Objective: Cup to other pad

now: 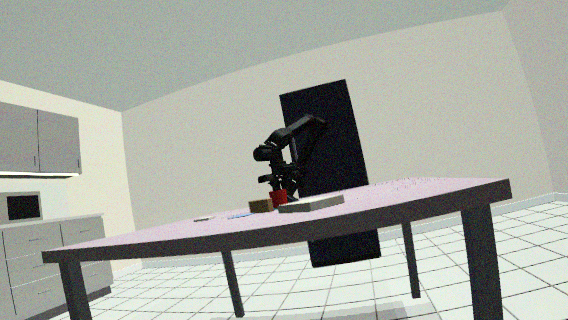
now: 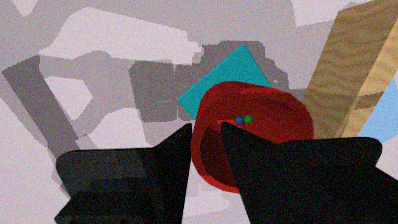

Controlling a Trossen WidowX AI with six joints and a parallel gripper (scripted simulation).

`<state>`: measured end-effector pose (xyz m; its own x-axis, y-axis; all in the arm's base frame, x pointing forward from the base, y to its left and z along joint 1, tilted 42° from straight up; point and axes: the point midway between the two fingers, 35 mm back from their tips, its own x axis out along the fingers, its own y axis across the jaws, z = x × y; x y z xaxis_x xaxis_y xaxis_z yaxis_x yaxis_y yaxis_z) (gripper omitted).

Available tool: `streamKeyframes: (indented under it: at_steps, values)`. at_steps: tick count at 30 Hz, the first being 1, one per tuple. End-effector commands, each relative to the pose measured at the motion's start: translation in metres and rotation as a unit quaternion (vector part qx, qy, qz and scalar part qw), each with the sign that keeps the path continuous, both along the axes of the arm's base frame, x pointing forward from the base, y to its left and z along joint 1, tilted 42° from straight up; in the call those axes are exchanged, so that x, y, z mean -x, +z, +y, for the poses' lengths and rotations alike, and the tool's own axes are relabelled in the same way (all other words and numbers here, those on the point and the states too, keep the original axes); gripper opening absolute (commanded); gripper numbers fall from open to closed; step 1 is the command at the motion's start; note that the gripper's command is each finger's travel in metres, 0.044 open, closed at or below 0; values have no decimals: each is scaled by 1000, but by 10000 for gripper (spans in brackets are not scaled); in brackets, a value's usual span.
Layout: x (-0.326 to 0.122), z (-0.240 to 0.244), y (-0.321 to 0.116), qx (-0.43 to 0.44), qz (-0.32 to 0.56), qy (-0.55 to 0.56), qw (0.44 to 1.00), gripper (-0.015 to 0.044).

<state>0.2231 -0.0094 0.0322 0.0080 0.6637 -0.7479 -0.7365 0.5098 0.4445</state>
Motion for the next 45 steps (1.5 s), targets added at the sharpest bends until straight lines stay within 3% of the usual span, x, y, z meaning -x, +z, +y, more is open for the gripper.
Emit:
streamKeyframes:
  at_steps: [1, 45]
  values:
    - [0, 0, 0, 0, 0, 1, 1000, 128]
    - [-1, -34, 38, -1, 1, -3, 1000, 128]
